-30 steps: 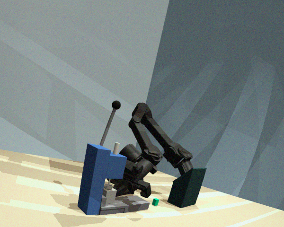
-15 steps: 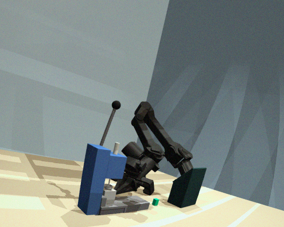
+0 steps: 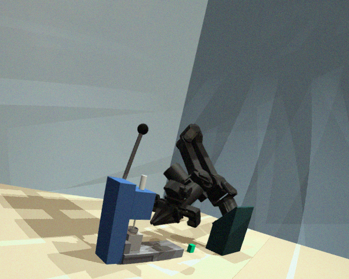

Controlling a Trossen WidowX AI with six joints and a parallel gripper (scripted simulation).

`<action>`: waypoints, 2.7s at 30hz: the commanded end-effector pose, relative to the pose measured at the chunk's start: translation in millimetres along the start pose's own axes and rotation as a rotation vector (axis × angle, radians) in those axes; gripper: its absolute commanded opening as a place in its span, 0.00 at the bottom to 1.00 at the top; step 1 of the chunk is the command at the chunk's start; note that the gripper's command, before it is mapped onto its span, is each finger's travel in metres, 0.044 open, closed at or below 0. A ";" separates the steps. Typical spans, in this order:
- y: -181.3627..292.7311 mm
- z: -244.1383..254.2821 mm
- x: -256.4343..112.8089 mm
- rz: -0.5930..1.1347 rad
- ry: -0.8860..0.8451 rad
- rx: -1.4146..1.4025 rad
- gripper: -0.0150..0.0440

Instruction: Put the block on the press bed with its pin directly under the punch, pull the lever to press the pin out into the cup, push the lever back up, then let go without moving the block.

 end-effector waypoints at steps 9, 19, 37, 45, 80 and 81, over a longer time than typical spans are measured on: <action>28.3 7.7 42.5 0.127 0.133 0.098 0.31; 28.9 8.0 43.1 0.128 0.135 0.100 0.57; 28.3 7.8 44.3 0.126 0.138 0.101 0.76; 15.7 5.2 72.9 0.060 0.210 0.141 0.76; 17.8 -4.1 71.4 0.050 0.219 0.139 0.76; 17.8 -4.1 71.4 0.050 0.219 0.139 0.76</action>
Point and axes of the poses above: the point midway between the two fingers, 35 mm back from their tips, its own x axis out along the fingers, its own z axis across the jaws, y = z × x, the point moved 4 cm from there along -x, back along the fingers, and after that the axes turned 2 degrees about -x, right-handed, at the moved point
